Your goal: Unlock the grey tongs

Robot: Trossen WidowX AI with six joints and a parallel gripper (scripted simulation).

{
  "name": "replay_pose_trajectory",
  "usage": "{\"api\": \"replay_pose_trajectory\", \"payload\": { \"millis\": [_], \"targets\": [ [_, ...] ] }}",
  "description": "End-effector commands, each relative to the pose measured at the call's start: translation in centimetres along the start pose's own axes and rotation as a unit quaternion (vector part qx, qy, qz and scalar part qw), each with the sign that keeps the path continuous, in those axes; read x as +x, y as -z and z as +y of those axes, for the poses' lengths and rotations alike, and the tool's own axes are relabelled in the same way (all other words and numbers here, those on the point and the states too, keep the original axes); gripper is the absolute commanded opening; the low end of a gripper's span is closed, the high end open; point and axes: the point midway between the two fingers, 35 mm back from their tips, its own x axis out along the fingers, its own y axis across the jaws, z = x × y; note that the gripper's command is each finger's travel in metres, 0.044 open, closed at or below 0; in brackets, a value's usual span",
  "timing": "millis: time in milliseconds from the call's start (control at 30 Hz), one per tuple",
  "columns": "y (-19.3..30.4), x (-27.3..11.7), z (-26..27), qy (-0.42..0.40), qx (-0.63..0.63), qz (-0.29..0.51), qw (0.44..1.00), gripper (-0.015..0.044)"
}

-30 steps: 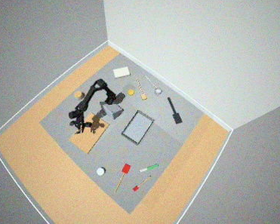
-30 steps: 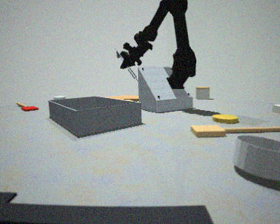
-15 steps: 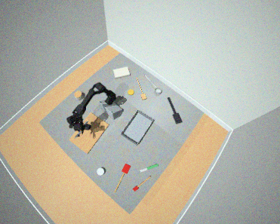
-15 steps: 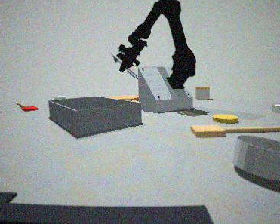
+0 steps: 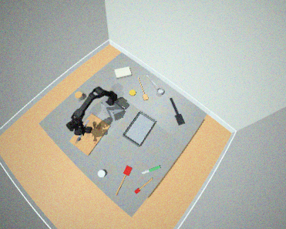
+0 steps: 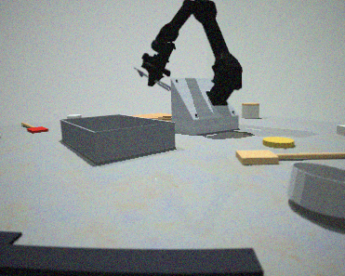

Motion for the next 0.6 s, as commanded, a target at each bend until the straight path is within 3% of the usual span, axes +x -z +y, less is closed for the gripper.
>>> {"api": "replay_pose_trajectory", "payload": {
  "millis": [0, 567],
  "targets": [
    [-0.34, -0.16, -0.02, 0.007, -0.006, 0.026, 1.0, -0.015],
    [0.45, -0.17, 0.79, 0.014, -0.018, 0.143, 0.989, -0.015]
  ]
}}
